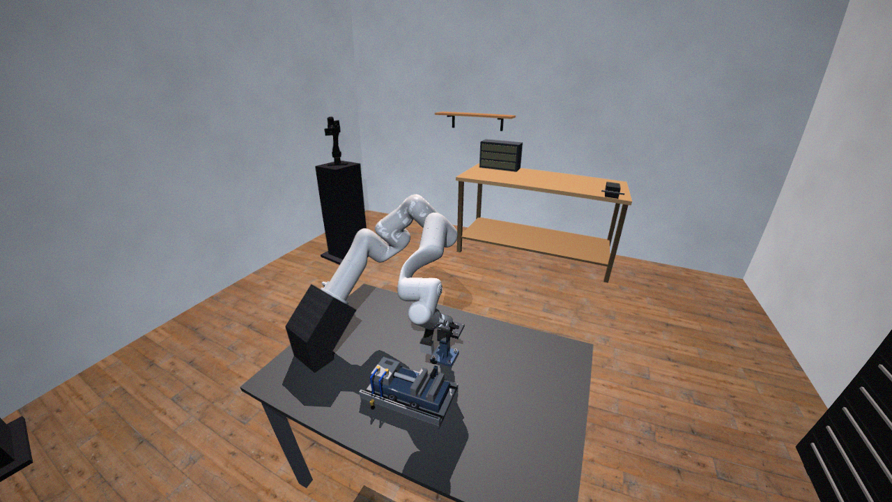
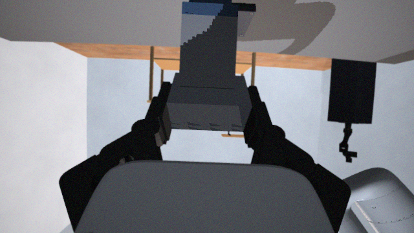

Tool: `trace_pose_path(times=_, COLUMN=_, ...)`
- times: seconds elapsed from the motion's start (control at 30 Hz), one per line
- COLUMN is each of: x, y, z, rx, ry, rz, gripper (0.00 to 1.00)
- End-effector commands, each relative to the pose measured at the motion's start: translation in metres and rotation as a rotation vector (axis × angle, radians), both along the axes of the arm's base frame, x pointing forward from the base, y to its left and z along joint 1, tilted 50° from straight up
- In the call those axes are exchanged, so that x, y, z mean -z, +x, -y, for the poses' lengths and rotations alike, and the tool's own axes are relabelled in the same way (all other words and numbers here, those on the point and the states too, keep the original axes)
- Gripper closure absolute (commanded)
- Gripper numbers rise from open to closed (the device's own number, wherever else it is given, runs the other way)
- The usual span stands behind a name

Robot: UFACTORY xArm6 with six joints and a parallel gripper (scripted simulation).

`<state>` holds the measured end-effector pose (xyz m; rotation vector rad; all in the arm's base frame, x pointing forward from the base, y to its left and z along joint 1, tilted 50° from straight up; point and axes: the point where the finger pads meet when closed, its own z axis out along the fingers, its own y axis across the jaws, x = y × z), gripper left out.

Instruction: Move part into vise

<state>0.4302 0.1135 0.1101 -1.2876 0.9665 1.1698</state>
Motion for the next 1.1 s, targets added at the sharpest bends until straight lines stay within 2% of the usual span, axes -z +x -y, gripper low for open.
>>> trace_pose_path(times=0.0, x=-0.0025, y=0.0006, z=0.0031, rx=0.002, ry=-0.001, rz=0.002, gripper=1.00)
trace_pose_path(times=1.07, x=-0.0107, y=-0.0003, z=0.0130, rx=0.002, ry=-0.001, rz=0.002, gripper=1.00)
